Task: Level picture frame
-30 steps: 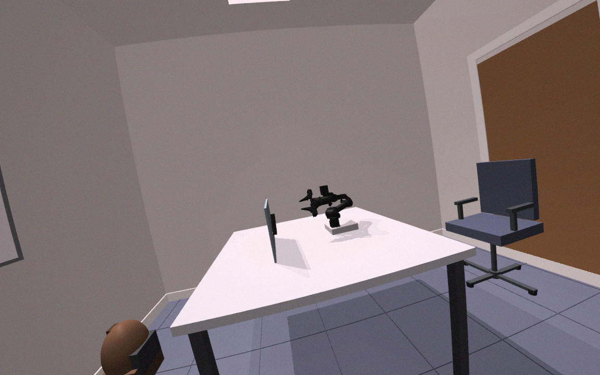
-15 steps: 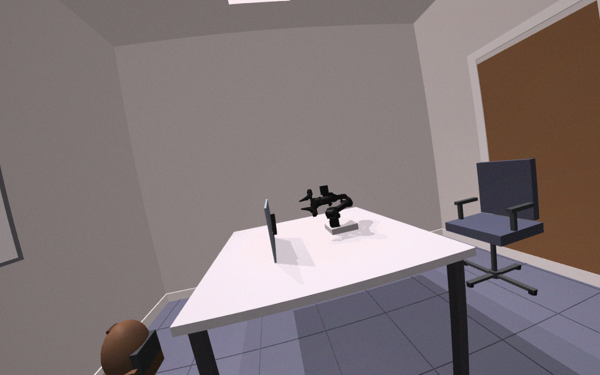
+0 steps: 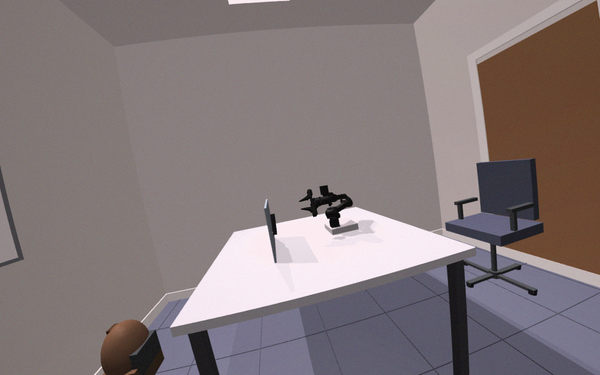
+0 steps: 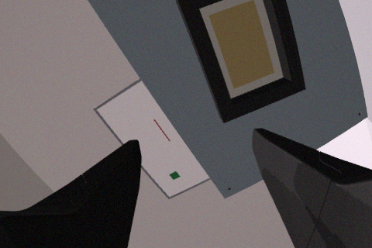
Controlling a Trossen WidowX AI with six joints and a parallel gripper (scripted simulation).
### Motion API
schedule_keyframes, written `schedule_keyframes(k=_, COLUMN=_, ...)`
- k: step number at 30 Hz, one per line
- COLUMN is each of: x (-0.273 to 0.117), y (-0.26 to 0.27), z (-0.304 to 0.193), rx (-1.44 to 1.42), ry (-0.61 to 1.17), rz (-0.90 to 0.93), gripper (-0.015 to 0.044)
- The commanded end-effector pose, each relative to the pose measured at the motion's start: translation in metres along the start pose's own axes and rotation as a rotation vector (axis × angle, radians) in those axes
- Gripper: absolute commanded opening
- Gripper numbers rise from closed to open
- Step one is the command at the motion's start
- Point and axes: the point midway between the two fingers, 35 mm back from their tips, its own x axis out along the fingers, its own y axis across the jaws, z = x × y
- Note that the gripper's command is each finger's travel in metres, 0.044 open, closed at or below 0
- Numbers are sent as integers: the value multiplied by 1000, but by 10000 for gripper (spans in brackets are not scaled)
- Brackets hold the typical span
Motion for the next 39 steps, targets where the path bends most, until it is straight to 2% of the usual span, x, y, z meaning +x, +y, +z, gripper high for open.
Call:
schedule_keyframes(k=1, x=0, y=0, z=0, rx=3, ry=-3, rz=2, gripper=260)
schedule_keyframes(k=35, x=0, y=0, z=0, rx=3, ry=-3, rz=2, gripper=260)
schedule_keyframes(k=39, x=13, y=-3, z=-6, rx=-46, ry=0, rz=2, gripper=260)
